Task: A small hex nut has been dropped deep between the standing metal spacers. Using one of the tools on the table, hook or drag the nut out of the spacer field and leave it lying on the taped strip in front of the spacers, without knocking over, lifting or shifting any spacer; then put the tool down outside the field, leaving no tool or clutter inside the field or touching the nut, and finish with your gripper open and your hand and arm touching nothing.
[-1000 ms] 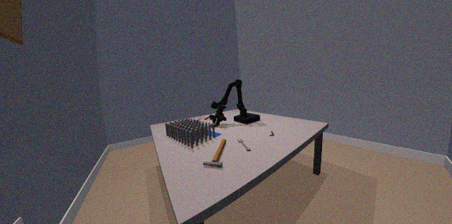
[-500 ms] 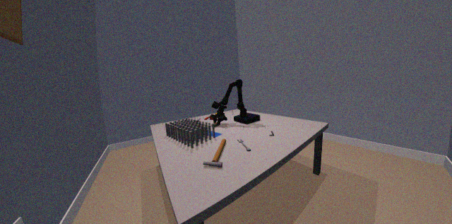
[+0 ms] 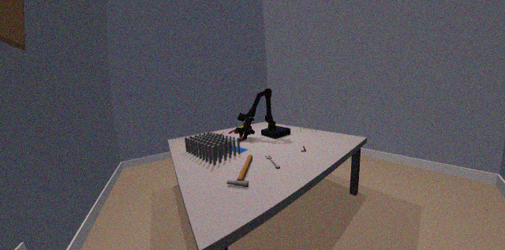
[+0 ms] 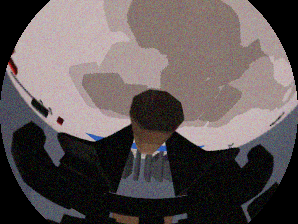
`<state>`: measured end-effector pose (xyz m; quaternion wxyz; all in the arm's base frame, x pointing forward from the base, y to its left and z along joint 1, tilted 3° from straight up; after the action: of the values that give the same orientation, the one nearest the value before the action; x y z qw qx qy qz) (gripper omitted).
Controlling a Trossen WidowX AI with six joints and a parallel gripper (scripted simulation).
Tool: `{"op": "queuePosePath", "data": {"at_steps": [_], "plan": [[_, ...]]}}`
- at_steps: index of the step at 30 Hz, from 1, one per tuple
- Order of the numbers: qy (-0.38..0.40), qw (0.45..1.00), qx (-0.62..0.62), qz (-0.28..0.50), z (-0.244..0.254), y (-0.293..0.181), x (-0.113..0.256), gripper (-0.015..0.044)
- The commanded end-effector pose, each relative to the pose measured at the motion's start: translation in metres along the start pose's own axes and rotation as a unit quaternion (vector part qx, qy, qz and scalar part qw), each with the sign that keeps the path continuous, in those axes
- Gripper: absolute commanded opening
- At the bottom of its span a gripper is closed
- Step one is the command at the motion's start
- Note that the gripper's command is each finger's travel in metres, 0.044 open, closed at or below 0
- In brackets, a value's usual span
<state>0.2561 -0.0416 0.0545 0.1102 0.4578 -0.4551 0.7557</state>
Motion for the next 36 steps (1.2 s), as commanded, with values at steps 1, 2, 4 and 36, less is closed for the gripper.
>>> {"op": "queuePosePath", "data": {"at_steps": [1,2,4,36], "plan": [[-0.002,1.000,0.002,0.002,-0.002,0.003,0.003,0.0000],[-0.002,1.000,0.002,0.002,-0.002,0.004,0.003,0.0000],[-0.002,1.000,0.002,0.002,-0.003,0.005,0.004,0.0000],[-0.002,1.000,0.002,0.002,0.000,0.001,0.017,0.0000]]}}
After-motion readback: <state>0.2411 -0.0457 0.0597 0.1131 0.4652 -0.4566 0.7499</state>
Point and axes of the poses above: the point midway between the two fingers, 35 mm back from their tips, its own x axis back along the fingers, its own z axis across the jaws, y = z × x, the point moved 6 cm from there along x, back along the fingers, and after that the axes turned 14 degrees about x, right-handed, at the moved point
